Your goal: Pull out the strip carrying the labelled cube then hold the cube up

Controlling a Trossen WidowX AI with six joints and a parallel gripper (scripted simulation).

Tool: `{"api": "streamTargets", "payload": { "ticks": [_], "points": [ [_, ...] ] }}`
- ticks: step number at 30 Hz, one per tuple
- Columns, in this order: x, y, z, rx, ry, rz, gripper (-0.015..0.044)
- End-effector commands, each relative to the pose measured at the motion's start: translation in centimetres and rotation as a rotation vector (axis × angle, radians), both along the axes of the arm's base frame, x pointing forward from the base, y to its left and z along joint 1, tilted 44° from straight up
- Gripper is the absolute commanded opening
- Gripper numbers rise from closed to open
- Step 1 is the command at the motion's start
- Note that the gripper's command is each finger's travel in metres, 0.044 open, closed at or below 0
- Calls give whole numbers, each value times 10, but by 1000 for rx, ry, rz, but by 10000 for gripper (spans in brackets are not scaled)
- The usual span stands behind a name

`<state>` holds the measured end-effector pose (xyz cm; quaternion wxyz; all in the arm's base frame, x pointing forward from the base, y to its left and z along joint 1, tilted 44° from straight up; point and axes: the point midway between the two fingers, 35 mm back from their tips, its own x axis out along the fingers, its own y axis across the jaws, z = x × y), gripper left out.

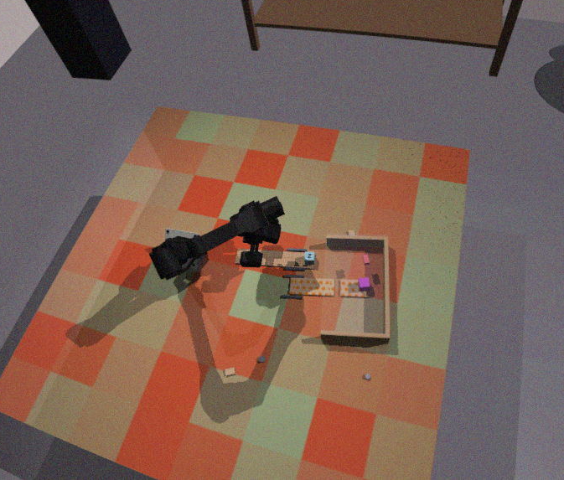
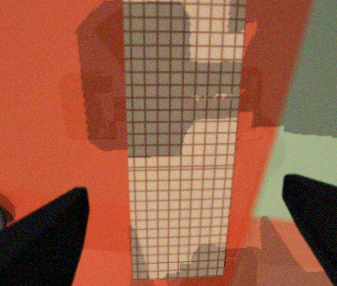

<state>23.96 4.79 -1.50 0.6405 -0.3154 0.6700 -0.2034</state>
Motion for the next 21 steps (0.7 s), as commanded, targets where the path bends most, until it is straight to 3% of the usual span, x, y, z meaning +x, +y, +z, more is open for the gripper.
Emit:
{"api": "streamTargets", "payload": {
  "ticks": [1, 21],
  "points": [
    [15, 3, 1, 0, -4, 6, 440],
    [84, 15, 1, 0, -7, 6, 440]
  ]
}}
